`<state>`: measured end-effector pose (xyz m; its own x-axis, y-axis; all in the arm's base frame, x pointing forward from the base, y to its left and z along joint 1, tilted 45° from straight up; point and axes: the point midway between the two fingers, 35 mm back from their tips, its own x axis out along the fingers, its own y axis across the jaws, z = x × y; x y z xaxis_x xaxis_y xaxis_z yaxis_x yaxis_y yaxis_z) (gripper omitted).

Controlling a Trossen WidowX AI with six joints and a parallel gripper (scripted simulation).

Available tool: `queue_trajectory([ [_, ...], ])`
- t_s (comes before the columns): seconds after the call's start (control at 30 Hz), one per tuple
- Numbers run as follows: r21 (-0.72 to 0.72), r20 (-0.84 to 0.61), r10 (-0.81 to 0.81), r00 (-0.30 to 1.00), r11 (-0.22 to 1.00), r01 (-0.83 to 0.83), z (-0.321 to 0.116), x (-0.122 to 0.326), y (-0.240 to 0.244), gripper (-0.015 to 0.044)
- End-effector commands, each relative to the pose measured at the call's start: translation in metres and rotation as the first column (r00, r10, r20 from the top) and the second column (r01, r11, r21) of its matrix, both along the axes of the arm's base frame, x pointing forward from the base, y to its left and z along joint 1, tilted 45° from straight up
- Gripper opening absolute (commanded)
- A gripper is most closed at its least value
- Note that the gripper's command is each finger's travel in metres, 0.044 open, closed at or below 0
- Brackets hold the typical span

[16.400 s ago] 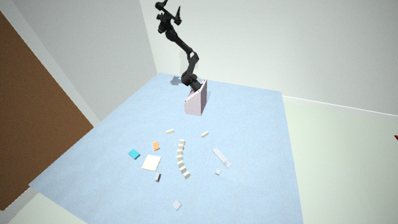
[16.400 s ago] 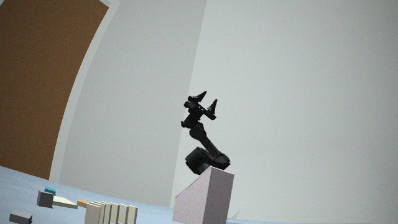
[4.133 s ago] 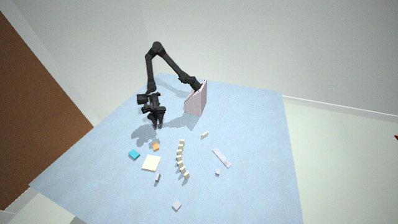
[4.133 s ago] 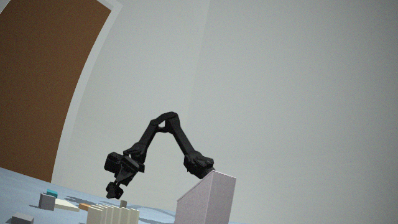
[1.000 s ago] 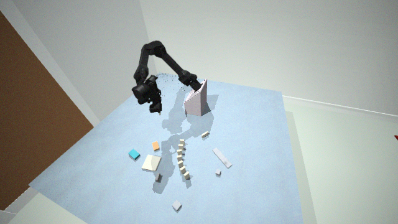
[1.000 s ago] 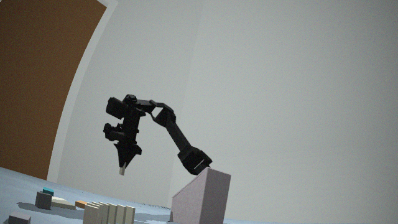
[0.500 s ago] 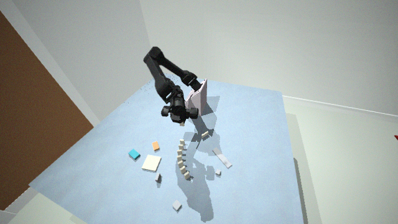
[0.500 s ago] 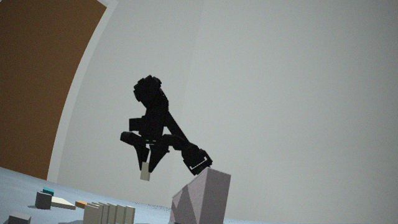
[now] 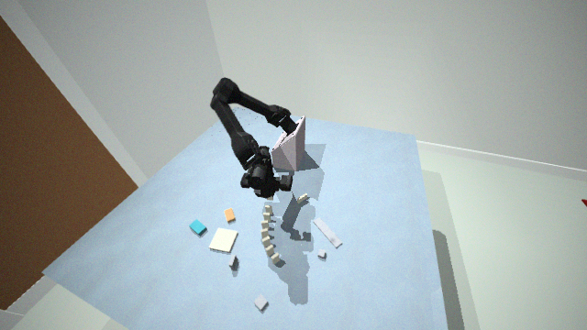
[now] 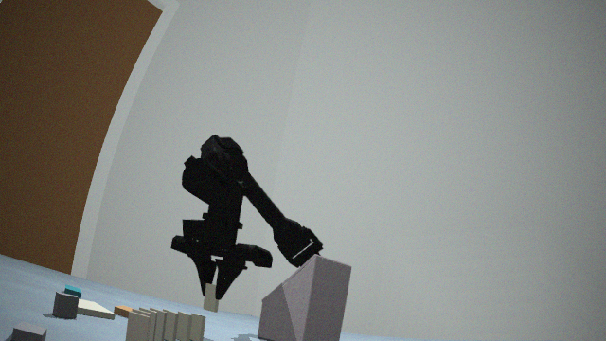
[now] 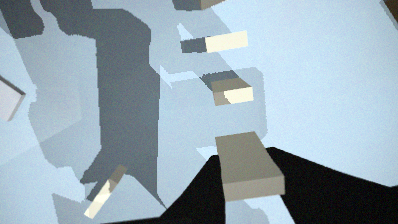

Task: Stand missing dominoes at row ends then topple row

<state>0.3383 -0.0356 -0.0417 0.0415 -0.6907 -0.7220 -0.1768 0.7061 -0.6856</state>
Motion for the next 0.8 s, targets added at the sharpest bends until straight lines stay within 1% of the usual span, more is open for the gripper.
queue_trajectory([
  [0.0, -0.009, -0.005, 0.003, 1.0, 1.0, -0.003, -0.013, -0.002, -0.015, 0.0107],
  [0.23, -0.018, -0.006, 0.002, 1.0, 1.0, -0.002, -0.037, -0.006, -0.043, 0.0107],
  [0.6, -0.018, -0.006, 0.002, 1.0, 1.0, -0.002, -0.038, -0.007, -0.043, 0.0107],
  [0.77, -0.018, -0.006, 0.002, 1.0, 1.0, -0.002, -0.038, -0.007, -0.043, 0.0238],
])
